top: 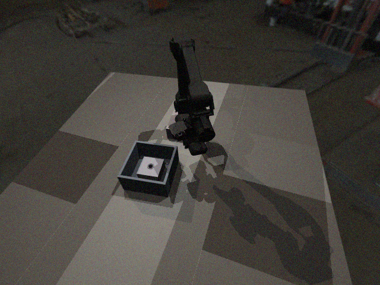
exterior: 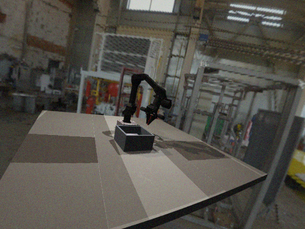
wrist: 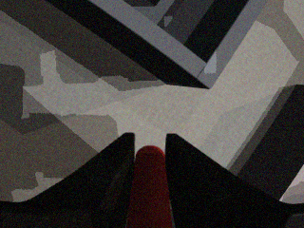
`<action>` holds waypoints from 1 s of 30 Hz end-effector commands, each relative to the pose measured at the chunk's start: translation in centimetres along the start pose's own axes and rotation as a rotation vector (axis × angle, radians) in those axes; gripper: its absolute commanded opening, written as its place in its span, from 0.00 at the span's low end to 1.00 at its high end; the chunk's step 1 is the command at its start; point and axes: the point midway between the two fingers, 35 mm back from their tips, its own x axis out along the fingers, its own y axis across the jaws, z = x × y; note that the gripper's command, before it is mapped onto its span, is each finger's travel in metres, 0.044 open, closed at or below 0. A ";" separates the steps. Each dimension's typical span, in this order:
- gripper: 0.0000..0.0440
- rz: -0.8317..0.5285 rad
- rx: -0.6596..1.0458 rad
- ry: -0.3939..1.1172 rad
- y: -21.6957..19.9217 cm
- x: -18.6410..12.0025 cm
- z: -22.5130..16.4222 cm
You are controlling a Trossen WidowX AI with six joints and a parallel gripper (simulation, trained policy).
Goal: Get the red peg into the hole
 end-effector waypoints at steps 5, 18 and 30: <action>0.00 0.010 0.090 -0.031 0.4 -0.4 3.8; 0.00 0.011 0.172 -0.046 0.0 1.4 10.1; 0.00 0.027 0.144 -0.007 -0.6 4.7 14.5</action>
